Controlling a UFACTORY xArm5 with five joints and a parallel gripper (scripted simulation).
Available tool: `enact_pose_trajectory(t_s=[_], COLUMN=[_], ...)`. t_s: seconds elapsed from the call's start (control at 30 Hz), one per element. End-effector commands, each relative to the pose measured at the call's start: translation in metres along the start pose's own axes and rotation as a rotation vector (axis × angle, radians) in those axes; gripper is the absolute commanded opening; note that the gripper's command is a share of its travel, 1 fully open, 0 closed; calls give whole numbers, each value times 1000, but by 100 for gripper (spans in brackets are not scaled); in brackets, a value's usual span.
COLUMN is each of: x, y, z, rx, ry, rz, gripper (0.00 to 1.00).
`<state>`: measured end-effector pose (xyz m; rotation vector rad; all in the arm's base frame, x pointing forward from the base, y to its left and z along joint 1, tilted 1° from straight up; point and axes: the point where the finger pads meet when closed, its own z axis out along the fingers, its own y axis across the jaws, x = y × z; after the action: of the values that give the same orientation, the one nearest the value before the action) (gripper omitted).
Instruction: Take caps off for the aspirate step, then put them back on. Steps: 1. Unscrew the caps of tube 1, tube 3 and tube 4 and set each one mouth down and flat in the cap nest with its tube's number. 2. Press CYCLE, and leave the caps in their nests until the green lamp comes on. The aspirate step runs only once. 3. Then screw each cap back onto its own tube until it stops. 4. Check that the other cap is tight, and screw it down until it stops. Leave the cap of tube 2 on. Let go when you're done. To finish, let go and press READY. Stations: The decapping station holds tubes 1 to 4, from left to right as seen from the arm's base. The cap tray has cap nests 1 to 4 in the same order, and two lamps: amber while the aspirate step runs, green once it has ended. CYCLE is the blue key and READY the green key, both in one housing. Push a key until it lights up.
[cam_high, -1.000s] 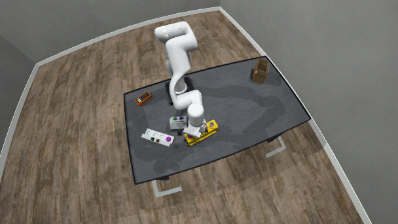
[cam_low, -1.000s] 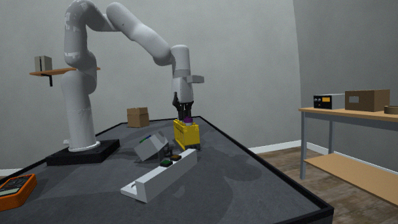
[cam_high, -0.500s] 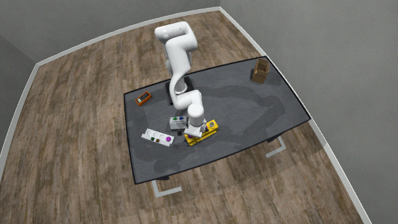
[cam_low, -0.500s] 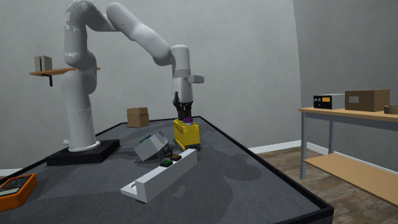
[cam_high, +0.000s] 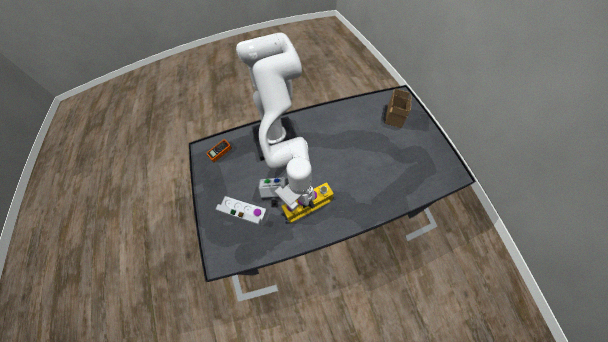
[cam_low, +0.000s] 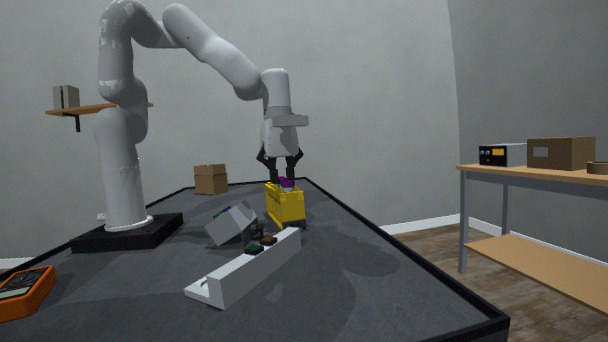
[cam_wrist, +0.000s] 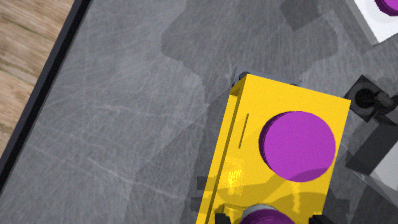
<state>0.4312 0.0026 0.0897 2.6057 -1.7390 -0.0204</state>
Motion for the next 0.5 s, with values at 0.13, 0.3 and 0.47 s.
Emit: enact_pose_trajectory(t_s=[0.13, 0.3, 0.47], x=[0, 0, 0], y=[-1, -1, -1], z=[-1, -1, -1], rx=[5, 4, 4], ry=[-4, -5, -5], rz=[457, 704, 902], gripper=[46, 46, 46])
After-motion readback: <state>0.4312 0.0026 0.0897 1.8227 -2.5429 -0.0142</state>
